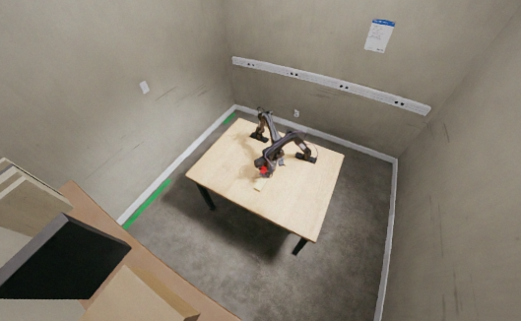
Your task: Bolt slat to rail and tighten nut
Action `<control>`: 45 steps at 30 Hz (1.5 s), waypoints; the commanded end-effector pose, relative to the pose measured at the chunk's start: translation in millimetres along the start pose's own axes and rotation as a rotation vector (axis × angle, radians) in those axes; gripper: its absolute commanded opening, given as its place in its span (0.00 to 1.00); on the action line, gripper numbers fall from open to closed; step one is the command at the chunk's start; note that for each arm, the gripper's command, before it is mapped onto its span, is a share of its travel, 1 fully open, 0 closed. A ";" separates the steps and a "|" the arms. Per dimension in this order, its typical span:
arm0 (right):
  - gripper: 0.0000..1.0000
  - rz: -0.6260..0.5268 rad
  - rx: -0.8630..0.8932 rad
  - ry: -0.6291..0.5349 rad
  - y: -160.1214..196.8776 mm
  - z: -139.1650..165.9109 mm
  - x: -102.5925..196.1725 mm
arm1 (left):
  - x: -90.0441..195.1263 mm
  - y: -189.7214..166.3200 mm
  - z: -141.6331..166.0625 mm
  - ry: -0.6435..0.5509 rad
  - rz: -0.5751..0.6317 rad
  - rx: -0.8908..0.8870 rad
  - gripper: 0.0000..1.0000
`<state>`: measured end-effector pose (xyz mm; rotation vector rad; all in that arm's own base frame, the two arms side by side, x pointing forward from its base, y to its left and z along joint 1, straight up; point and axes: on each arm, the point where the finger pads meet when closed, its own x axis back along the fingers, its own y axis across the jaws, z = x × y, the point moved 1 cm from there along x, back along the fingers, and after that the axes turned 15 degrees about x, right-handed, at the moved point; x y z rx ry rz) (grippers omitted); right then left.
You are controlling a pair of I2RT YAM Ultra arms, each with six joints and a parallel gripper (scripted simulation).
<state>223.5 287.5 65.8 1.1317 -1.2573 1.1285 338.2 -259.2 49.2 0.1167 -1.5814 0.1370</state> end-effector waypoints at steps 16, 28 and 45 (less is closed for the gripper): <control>0.34 0.012 0.940 -0.005 -2.1 -1.8 9.2 | 4.7 -1.6 -1.5 -0.010 0.010 0.000 0.72; 0.34 0.012 0.940 -0.005 -2.1 -1.8 9.2 | 4.7 -1.6 -1.5 -0.010 0.010 0.000 0.72; 0.34 0.012 0.940 -0.005 -2.1 -1.8 9.2 | 4.7 -1.6 -1.5 -0.010 0.010 0.000 0.72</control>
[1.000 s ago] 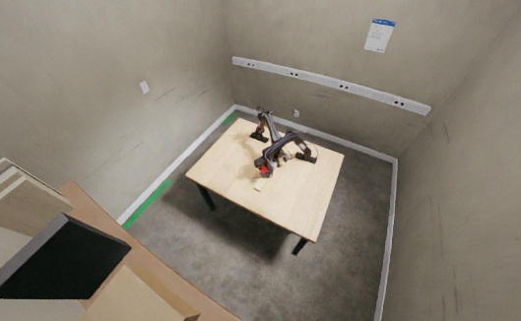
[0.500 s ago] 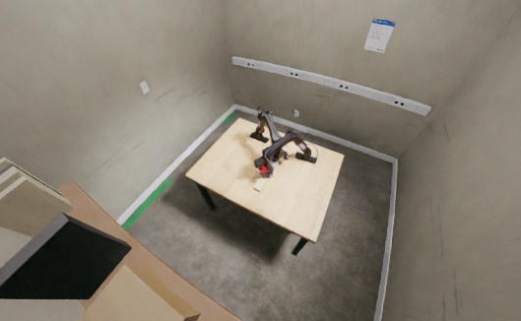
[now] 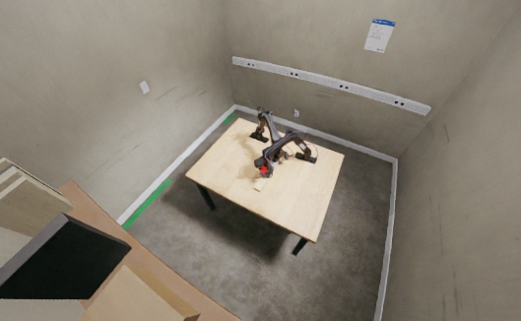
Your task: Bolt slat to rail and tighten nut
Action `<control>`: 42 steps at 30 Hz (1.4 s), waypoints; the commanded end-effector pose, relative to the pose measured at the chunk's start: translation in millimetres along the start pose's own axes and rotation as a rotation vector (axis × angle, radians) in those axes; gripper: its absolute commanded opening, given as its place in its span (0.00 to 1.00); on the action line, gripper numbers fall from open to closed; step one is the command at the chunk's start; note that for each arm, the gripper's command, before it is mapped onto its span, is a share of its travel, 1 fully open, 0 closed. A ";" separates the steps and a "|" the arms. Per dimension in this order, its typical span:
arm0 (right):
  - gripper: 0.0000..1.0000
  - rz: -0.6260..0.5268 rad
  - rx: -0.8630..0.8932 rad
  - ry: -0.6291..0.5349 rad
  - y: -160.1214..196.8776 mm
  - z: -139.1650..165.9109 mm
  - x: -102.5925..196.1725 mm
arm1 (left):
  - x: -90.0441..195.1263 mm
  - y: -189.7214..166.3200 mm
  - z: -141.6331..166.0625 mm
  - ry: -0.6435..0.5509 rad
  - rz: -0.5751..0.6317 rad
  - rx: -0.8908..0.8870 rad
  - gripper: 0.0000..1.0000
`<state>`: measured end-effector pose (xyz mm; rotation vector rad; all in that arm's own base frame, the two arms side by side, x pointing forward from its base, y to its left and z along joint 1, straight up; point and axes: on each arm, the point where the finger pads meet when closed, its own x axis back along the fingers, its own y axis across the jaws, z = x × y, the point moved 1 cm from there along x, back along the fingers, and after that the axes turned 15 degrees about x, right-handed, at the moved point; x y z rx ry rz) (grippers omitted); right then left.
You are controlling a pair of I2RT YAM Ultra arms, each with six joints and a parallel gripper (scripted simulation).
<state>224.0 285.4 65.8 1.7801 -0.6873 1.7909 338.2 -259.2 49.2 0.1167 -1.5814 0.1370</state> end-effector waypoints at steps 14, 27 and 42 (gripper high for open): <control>0.34 0.017 0.005 -0.009 -4.1 -1.1 6.4 | 4.7 -1.6 -1.5 -0.010 0.010 0.000 0.72; 0.34 0.017 0.005 -0.009 -4.2 -1.1 3.4 | 4.7 -1.6 -1.5 -0.010 0.010 0.000 0.72; 0.34 0.017 0.005 -0.009 -4.4 -1.1 -0.1 | 4.7 -1.6 -1.5 -0.010 0.010 0.000 0.72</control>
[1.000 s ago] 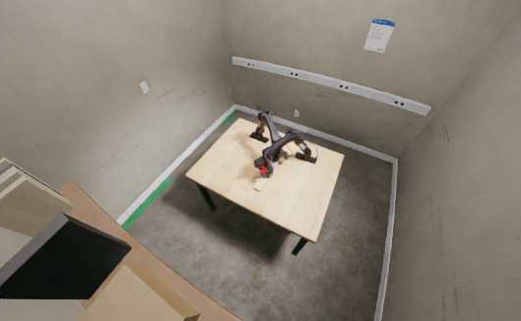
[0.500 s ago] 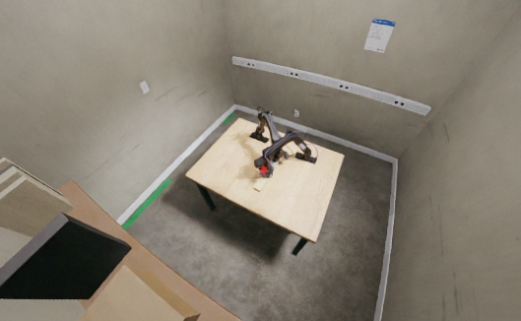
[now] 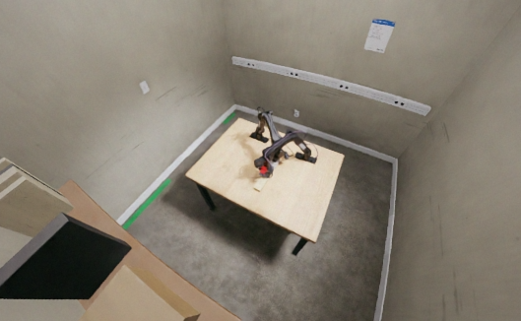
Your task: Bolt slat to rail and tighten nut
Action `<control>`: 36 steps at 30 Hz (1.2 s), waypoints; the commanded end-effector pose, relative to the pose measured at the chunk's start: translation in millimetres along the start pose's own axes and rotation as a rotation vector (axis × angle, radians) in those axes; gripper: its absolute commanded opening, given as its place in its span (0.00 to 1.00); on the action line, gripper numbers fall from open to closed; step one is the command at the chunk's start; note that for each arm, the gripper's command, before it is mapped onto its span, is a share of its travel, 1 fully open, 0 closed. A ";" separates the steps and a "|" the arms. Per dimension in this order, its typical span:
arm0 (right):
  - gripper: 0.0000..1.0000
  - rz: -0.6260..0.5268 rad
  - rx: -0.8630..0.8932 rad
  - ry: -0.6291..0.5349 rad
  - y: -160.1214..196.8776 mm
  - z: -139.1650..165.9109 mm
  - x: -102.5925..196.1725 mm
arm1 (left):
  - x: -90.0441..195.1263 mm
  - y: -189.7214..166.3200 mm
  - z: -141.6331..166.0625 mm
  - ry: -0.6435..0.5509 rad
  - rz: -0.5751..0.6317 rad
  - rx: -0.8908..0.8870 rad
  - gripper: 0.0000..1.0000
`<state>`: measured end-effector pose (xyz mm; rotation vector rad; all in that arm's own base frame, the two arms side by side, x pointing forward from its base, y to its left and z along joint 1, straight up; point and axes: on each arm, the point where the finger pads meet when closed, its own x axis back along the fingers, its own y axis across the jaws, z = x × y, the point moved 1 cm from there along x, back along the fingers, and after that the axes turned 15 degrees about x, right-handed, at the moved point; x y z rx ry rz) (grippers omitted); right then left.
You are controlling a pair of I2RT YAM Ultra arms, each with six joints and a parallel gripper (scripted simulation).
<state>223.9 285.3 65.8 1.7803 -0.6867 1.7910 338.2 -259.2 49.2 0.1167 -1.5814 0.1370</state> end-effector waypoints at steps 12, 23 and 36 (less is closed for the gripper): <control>0.21 0.017 0.002 -0.005 -3.8 -0.7 0.6 | 4.7 -1.6 -1.5 -0.010 0.010 0.000 0.72; 0.11 0.017 0.000 -0.002 -3.0 -0.2 3.4 | 4.7 -1.6 -1.5 -0.010 0.010 0.000 0.72; 0.11 0.017 0.000 -0.002 -3.0 -0.2 3.4 | 4.7 -1.6 -1.5 -0.010 0.010 0.000 0.72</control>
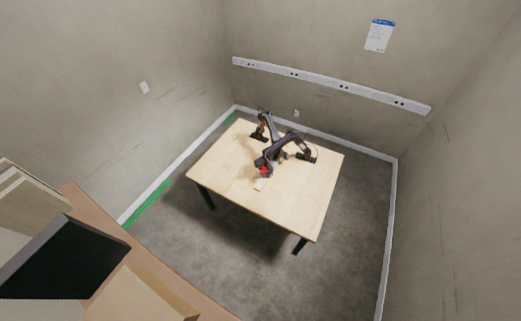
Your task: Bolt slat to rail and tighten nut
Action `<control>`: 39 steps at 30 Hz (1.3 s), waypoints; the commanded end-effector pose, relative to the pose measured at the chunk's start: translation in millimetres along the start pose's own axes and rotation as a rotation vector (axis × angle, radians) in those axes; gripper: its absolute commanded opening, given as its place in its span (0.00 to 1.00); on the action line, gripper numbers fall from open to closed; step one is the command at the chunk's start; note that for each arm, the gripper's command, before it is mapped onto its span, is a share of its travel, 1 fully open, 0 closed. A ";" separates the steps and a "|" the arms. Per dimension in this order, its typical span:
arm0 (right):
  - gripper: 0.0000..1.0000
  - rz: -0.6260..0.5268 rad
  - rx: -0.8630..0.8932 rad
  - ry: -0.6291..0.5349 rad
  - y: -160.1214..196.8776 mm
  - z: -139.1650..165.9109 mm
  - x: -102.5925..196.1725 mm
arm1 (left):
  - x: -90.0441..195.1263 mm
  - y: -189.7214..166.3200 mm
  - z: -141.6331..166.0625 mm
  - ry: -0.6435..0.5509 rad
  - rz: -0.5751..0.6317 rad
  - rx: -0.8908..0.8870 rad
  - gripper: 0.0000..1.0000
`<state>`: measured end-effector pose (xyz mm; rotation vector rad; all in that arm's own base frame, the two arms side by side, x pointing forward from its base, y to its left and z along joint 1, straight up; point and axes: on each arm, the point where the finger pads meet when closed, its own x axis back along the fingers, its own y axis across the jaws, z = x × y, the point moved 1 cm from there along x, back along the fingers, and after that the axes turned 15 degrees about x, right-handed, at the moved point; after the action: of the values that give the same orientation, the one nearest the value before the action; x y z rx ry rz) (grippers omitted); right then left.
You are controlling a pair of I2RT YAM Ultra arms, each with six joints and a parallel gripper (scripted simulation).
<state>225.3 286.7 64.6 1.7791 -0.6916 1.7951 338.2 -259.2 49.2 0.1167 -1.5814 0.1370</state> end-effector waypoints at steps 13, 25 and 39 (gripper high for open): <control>0.11 0.011 -0.100 -0.003 -1.1 -0.3 4.5 | 4.7 -1.6 -1.5 -0.010 0.010 0.000 0.72; 0.11 0.010 -0.579 -0.007 -1.1 -0.3 4.5 | 4.7 -1.6 -1.5 -0.010 0.010 0.000 0.72; 0.11 0.008 -1.058 -0.011 -1.1 -0.3 4.5 | 4.7 -1.6 -1.5 -0.010 0.010 0.000 0.72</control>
<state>224.6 286.5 64.5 1.1739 -1.2246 1.1862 338.2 -259.2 49.2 0.1167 -1.5814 0.1370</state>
